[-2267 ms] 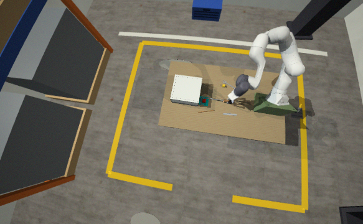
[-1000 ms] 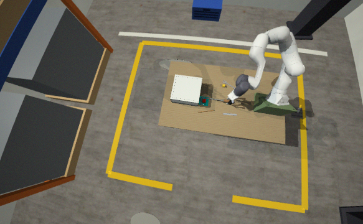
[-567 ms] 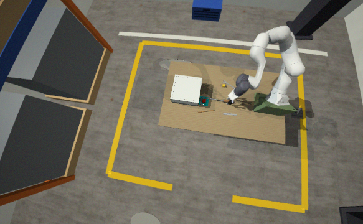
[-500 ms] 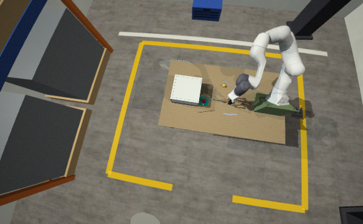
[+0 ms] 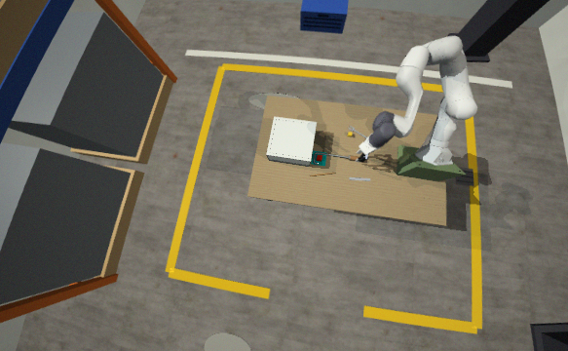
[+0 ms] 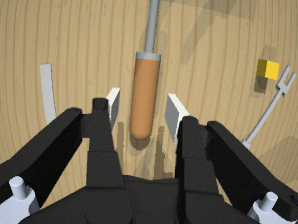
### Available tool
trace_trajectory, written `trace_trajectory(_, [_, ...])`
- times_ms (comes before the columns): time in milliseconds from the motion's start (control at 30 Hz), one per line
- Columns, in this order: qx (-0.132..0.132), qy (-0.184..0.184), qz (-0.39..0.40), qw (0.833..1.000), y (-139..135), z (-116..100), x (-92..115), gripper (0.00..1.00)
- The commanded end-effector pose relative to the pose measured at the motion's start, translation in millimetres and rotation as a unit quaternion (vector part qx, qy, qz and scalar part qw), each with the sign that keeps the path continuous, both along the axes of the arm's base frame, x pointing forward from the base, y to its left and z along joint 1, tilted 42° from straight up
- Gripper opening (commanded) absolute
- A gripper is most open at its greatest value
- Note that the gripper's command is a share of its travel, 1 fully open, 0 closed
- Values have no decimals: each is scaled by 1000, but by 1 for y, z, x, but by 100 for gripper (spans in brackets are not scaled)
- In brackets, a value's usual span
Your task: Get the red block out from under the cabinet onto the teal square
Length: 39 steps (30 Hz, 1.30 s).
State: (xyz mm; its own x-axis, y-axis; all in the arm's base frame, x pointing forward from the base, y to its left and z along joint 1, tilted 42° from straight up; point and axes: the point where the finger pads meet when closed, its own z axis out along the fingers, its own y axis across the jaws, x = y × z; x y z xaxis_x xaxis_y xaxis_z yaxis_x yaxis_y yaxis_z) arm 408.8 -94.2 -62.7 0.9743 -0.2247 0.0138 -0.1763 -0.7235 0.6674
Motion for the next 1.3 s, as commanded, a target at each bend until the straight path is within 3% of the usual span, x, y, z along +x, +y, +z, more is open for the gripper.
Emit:
trace_trajectory(0, [-2,9,2,1000,7,11,-2,34])
trace_trajectory(400, [-2,9,2,1000,46,55,7,34])
trace_trajectory(733, [-2,9,2,1000,67,78,12,34])
trace_trajectory(1267, [-2,9,2,1000,75,87,14,34])
